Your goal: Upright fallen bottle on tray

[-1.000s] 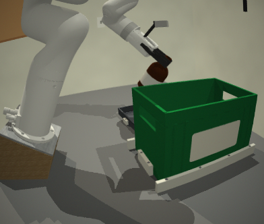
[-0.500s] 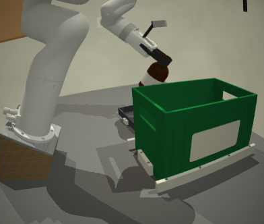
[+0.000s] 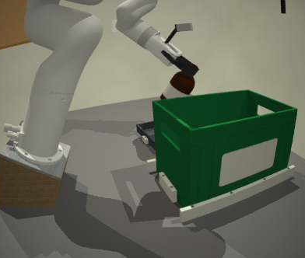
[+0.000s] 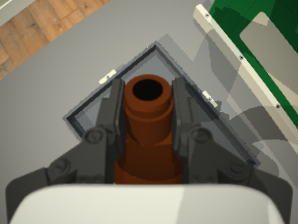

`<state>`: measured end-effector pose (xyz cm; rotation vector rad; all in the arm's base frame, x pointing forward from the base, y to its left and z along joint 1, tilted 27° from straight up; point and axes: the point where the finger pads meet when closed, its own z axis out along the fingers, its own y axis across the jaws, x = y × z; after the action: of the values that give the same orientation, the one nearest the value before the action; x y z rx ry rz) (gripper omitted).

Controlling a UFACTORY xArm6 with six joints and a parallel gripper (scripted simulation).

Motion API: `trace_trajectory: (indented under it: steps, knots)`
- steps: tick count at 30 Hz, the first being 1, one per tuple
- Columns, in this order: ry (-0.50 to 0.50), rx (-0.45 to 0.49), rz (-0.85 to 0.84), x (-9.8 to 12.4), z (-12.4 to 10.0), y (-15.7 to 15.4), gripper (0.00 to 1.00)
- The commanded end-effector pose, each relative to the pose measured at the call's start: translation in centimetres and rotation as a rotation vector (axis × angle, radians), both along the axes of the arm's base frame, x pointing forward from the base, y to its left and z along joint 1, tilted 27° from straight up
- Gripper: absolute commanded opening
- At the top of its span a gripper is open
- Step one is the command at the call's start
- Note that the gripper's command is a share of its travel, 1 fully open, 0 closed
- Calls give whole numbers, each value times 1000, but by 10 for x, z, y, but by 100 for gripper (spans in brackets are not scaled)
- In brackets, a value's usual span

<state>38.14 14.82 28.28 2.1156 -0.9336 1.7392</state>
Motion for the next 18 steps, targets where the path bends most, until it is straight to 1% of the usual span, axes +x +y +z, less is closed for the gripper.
trace_trajectory:
  steps: [1,9,18]
  knots:
    - [-5,-1,-1,0,1,1,0]
    - [-19,-14,-7,0,1,0,0]
    - [-62,-50,-21,0,0,0,0]
